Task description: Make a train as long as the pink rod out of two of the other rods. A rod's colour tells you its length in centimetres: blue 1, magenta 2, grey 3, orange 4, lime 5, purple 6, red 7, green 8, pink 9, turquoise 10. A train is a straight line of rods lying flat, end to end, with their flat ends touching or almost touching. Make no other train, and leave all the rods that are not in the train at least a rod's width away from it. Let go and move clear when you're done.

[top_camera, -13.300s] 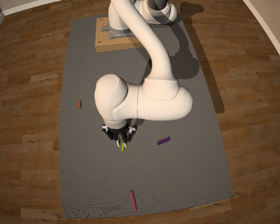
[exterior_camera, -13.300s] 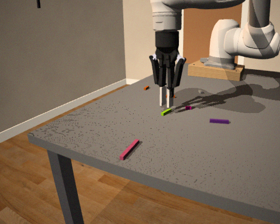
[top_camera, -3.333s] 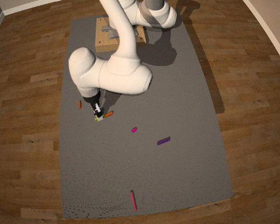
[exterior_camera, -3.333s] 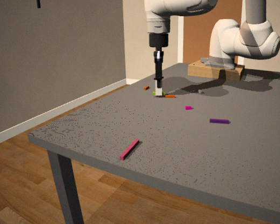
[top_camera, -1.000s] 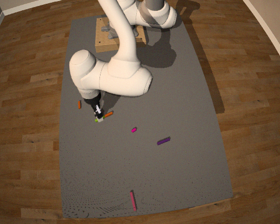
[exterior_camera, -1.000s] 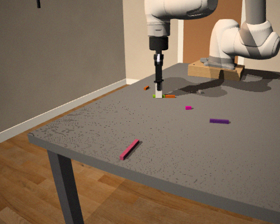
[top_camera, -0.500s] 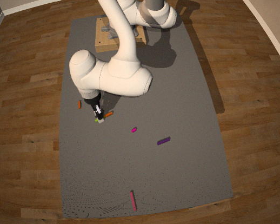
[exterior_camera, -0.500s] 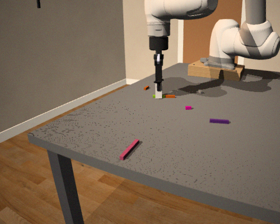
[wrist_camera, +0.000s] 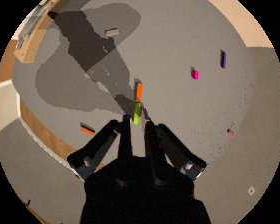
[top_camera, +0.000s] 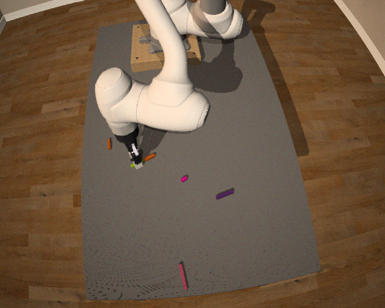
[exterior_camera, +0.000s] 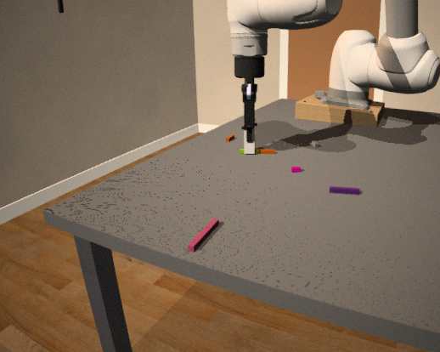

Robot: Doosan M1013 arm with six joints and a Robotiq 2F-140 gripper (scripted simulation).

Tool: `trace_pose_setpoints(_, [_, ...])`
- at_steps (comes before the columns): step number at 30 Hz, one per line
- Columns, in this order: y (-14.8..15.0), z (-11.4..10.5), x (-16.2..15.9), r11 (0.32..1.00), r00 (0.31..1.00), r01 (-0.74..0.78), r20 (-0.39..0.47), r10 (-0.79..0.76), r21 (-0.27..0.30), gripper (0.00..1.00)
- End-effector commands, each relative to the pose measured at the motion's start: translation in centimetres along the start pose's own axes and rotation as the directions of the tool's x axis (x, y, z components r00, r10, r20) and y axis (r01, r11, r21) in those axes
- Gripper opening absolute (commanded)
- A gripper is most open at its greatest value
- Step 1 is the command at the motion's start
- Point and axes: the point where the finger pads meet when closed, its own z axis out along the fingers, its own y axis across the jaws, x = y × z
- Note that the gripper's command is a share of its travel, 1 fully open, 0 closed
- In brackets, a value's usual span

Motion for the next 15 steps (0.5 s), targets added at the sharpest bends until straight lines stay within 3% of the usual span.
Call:
trace_pose_setpoints(1, [0.0,-0.7,0.0,1.0,1.0,0.0,0.0,0.0,0.0,0.23])
trace_pose_setpoints(8, [0.0,-2.9,0.0,1.0,1.0,0.0,0.0,0.0,0.0,0.23])
trace_pose_setpoints(15, [0.0,-6.7,0.0,1.0,1.0,0.0,0.0,0.0,0.0,0.23])
